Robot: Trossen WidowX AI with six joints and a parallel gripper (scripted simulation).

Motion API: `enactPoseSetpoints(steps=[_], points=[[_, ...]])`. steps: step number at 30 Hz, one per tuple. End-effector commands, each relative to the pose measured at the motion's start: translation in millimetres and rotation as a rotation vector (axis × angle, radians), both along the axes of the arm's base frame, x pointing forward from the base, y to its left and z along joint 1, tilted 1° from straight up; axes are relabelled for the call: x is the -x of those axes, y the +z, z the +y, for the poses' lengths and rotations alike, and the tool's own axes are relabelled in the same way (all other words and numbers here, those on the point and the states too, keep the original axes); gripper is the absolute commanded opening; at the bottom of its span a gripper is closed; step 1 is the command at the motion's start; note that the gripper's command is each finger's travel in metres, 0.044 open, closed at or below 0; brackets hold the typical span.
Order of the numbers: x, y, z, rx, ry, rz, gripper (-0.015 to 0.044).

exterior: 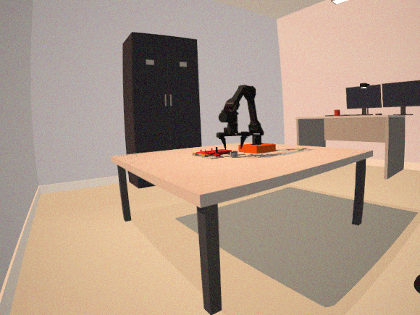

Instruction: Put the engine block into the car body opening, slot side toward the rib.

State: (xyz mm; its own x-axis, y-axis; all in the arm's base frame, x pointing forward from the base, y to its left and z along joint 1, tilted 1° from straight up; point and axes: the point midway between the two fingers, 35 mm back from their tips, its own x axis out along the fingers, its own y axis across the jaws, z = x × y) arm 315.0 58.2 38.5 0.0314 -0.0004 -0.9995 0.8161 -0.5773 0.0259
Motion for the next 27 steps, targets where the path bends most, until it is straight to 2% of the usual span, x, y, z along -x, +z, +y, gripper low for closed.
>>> enactPoseSetpoints(steps=[1, 14, 24, 27], points=[[2.6, -8.5, 0.5, -0.004, -0.005, 0.013, 0.0440], [2.3, -26.8, 0.5, -0.004, -0.005, 0.013, 0.0440], [2.3, -26.8, 0.5, -0.004, -0.005, 0.013, 0.0177], [2.3, -26.8, 0.5, -0.004, -0.005, 0.013, 0.0157]])
